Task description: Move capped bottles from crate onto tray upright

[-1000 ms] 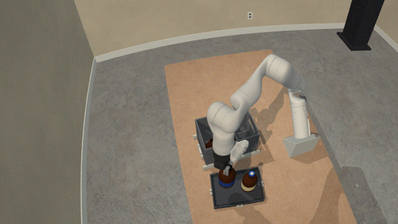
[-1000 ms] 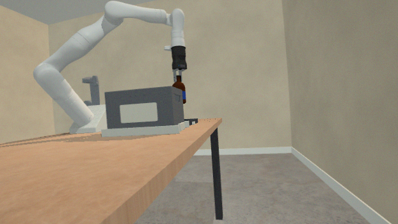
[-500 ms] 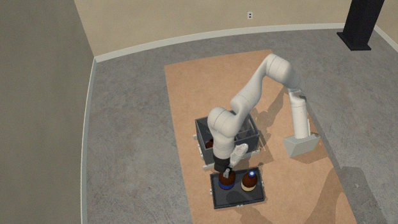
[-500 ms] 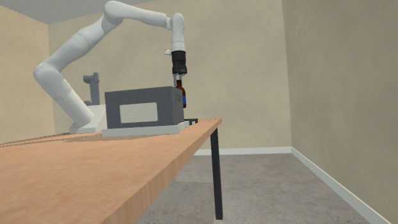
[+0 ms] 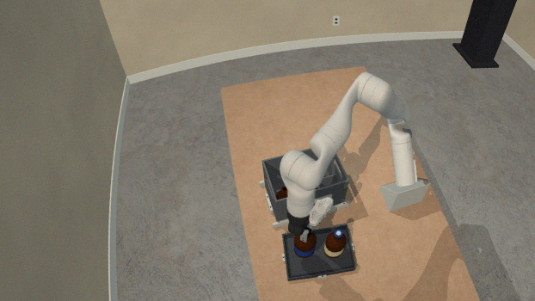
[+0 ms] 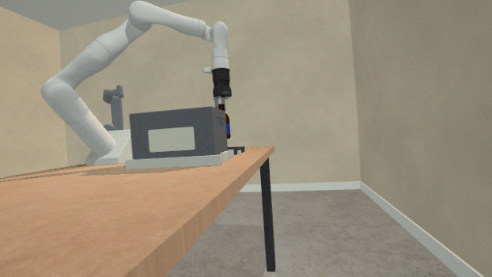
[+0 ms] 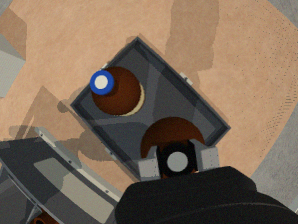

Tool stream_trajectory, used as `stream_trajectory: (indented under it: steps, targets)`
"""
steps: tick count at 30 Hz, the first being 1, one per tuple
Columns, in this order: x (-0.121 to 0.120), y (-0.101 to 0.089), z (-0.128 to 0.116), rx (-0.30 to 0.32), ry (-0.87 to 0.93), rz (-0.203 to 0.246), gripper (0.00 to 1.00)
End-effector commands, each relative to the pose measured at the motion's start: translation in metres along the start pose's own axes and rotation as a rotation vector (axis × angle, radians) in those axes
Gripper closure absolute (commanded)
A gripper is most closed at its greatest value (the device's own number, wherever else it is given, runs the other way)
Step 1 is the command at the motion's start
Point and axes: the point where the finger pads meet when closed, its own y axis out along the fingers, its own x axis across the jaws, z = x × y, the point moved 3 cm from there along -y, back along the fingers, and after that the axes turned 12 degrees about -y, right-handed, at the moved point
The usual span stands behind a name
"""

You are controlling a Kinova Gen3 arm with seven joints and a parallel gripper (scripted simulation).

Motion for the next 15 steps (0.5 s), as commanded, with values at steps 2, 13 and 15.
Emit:
stream_trajectory:
  steps: [2, 13, 15]
  targets:
    - [0.000, 0.006, 0.000, 0.000, 0.002, -0.003, 1.00]
    - [0.000, 0.028, 0.001, 0.004, 0.008, -0.004, 1.00]
    - [0.000, 0.028, 0.001, 0.004, 0.008, -0.004, 1.00]
